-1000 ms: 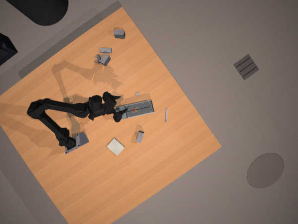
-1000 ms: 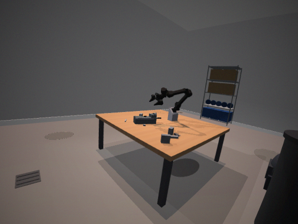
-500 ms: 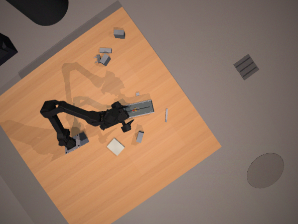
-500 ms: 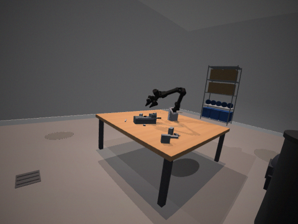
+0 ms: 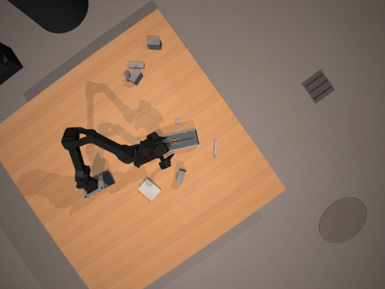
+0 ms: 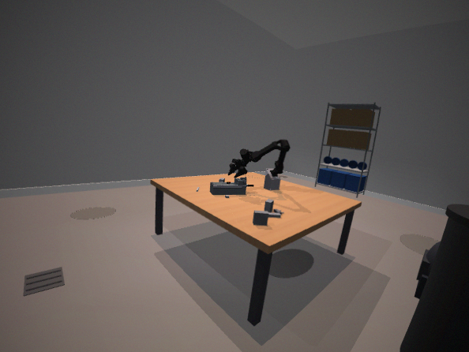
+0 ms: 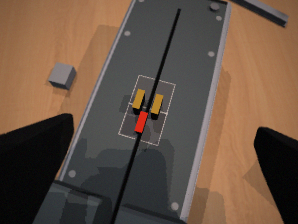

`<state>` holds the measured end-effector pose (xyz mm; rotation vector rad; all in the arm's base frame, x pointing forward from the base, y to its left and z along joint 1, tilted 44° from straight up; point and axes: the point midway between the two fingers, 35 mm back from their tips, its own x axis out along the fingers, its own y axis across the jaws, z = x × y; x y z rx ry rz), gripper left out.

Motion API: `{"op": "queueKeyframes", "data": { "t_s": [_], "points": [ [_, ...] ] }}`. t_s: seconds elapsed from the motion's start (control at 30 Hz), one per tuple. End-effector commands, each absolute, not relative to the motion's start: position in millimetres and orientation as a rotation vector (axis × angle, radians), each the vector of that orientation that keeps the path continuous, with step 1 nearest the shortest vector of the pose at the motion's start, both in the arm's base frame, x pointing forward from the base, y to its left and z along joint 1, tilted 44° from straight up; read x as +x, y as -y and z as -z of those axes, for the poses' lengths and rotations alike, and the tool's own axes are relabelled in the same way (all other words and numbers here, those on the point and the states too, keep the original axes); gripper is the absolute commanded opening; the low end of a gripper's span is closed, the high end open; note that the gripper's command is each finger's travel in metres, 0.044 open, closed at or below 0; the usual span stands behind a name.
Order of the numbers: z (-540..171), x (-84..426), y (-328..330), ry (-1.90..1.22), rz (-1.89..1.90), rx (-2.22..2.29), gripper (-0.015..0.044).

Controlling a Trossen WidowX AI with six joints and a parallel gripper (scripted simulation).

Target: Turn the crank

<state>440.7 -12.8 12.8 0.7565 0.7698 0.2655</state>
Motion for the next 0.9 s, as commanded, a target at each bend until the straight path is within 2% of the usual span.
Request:
{"op": "queueKeyframes", "data": {
  "t_s": [0.0, 0.37, 0.67, 0.87],
  "points": [
    [-13, 442, 13, -0.763, -0.262, 0.758, 0.0440],
    [-14, 442, 14, -0.763, -0.262, 0.757, 0.0440],
    [-61, 441, 59, -0.765, -0.264, 0.752, 0.0440],
    [-72, 429, 52, -0.776, -0.241, 0.762, 0.0440]
  ]
}}
